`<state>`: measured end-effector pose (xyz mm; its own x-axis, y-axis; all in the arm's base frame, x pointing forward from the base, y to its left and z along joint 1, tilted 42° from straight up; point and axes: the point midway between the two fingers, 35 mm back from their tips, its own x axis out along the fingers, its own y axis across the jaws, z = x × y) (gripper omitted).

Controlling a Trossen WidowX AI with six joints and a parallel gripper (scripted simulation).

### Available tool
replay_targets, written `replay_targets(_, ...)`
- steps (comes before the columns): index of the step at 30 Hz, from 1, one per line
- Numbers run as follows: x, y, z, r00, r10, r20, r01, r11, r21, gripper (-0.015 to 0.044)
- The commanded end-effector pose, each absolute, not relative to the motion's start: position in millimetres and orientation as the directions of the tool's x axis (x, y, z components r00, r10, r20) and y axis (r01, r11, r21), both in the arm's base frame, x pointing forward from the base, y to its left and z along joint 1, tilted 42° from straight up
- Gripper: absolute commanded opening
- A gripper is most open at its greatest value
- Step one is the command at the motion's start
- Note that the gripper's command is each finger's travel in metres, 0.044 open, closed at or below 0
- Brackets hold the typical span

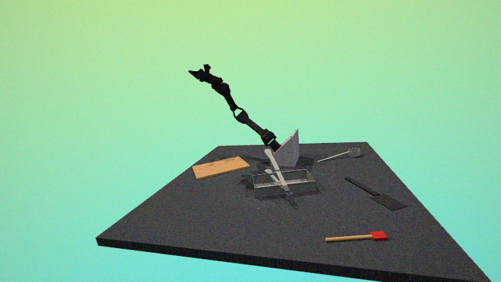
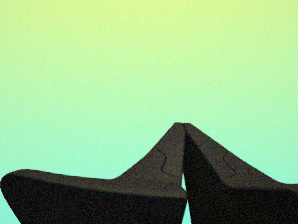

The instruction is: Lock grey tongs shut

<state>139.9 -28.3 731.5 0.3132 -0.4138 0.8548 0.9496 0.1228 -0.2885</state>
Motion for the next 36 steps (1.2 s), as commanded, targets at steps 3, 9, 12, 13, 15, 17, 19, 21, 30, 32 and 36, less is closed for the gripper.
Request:
replay_targets(3, 184, -17, 721, 0.398, -0.382, 0.834, 0.917, 0.134, -0.377, -0.015)
replay_targets(9, 252, -2, 697, 0.538, -0.339, 0.772, 0.841, 0.153, -0.519, -0.015)
replay_targets(12, 279, 1, 682, 0.589, -0.328, 0.738, 0.805, 0.165, -0.569, -0.015)
replay_targets(13, 283, 2, 680, 0.597, -0.327, 0.733, 0.8, 0.169, -0.576, -0.015)
replay_targets(15, 295, 4, 674, 0.623, -0.325, 0.712, 0.779, 0.18, -0.6, -0.015)
replay_targets(17, 316, 7, 663, 0.668, -0.321, 0.672, 0.741, 0.198, -0.642, -0.015)
replay_targets(19, 343, 11, 647, 0.721, -0.315, 0.617, 0.688, 0.227, -0.689, -0.015)
replay_targets(21, 371, 12, 625, 0.773, -0.318, 0.549, 0.627, 0.251, -0.738, -0.015)
replay_targets(30, 444, 20, 554, 0.892, -0.314, 0.326, 0.423, 0.317, -0.849, -0.015)
replay_targets(32, 462, 21, 532, 0.913, -0.319, 0.256, 0.363, 0.342, -0.867, -0.015)
replay_targets(36, 499, 22, 477, 0.939, -0.333, 0.079, 0.217, 0.399, -0.891, -0.015)
